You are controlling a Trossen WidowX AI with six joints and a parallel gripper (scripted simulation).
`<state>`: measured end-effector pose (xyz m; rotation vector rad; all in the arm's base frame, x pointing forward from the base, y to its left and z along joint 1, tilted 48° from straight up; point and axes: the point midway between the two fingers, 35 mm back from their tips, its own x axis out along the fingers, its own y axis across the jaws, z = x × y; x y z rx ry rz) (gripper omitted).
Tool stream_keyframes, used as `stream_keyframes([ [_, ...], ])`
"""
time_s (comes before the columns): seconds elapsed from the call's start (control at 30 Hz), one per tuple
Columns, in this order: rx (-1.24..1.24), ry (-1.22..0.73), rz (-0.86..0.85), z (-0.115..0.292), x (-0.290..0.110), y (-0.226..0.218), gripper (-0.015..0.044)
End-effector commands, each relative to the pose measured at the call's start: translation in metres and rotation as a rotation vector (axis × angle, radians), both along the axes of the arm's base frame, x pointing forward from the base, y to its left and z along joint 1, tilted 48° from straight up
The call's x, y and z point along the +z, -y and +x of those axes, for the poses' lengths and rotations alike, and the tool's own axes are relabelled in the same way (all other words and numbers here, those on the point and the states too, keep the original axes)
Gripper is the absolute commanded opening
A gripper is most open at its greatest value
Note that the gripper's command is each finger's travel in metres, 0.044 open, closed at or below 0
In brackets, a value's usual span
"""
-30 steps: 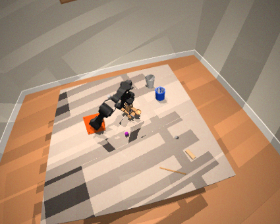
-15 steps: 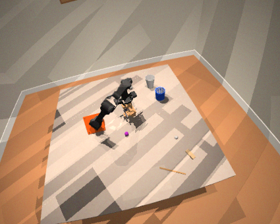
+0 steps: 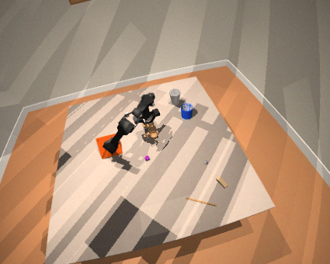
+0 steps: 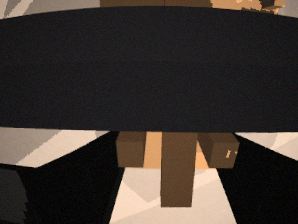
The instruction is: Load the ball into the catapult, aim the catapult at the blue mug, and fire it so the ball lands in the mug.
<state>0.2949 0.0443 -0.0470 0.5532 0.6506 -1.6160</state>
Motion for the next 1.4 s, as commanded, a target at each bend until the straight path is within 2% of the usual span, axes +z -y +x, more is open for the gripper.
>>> stream_keyframes([
  [0.0, 0.011, 0.002, -0.004, 0.001, -0.004, 0.004, 0.0],
  [0.9, -0.003, 0.001, -0.001, -0.004, -0.024, 0.027, 0.0],
  [1.37, -0.003, 0.001, -0.001, -0.004, -0.024, 0.027, 0.0367],
])
